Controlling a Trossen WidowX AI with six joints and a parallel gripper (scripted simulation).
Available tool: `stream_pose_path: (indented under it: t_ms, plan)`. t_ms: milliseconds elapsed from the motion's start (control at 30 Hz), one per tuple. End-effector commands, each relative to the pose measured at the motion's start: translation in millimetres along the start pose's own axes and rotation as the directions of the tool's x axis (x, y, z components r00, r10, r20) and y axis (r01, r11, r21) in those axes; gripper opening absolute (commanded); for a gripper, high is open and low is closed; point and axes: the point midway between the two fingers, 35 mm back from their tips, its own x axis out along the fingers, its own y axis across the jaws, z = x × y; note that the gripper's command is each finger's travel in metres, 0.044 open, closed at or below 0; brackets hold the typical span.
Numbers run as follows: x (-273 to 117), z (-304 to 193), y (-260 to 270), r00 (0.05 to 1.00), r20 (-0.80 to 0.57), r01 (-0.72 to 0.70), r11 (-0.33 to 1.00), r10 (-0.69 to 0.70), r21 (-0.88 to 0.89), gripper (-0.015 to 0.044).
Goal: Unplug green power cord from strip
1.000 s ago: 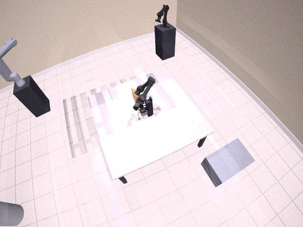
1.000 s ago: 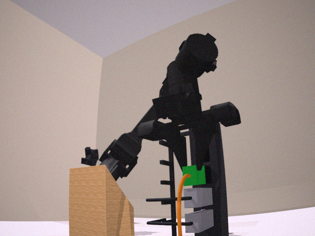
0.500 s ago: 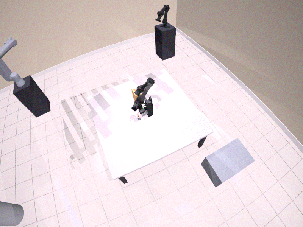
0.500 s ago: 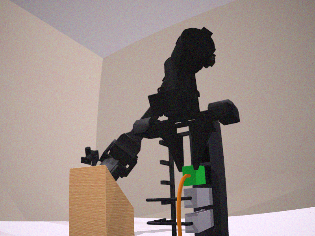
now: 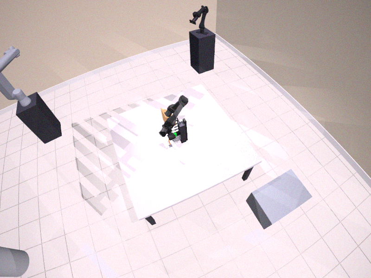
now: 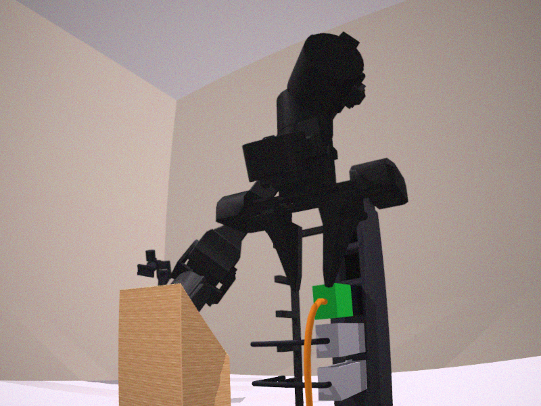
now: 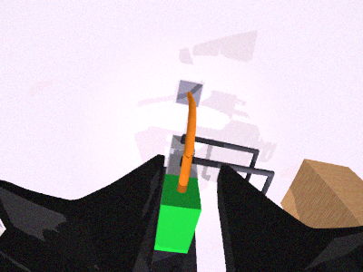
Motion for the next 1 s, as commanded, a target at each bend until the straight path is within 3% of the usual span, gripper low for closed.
stream_pose_path:
  t_ms: [0, 967]
  plan:
    - [0, -1, 0, 1.000, -0.005, -0.003, 1.000, 0.003, 0.003, 0.0160]
    - [-11, -30, -1, 1.000, 0.007, -0.028, 0.999, 0.028, 0.023, 0.0160]
